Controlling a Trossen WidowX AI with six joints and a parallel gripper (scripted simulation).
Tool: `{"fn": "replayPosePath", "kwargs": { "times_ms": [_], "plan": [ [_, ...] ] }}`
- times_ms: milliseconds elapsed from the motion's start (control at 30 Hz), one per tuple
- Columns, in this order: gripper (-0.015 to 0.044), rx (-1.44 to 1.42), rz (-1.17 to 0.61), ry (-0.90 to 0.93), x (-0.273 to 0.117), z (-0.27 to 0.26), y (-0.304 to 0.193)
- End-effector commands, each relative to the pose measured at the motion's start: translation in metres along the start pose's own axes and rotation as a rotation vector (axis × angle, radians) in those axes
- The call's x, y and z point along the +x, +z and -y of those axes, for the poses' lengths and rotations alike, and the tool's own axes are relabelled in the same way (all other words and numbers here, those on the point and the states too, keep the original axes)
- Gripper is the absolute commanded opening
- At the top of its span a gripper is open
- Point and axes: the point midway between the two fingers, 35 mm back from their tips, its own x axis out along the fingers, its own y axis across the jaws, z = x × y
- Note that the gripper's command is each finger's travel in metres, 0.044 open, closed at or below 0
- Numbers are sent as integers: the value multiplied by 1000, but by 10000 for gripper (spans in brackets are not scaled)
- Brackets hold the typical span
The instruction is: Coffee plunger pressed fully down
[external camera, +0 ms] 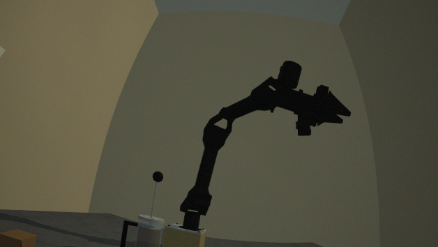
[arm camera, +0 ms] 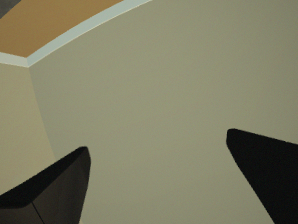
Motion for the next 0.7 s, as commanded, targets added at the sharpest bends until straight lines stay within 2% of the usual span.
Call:
{"fn": "replayPosePath", "kwargs": {
  "times_ms": [0,100,233,367,667],
  "plan": [
    [426,17,-1,7,-3,-2,0],
    [440,170,-11,74,-26,-16,1],
    [440,566,-78,240,-87,-45,9],
    [440,952,-202,387,-147,-63,25],
    [440,1572,-553,577,-241,-74,65]
  ]
}}
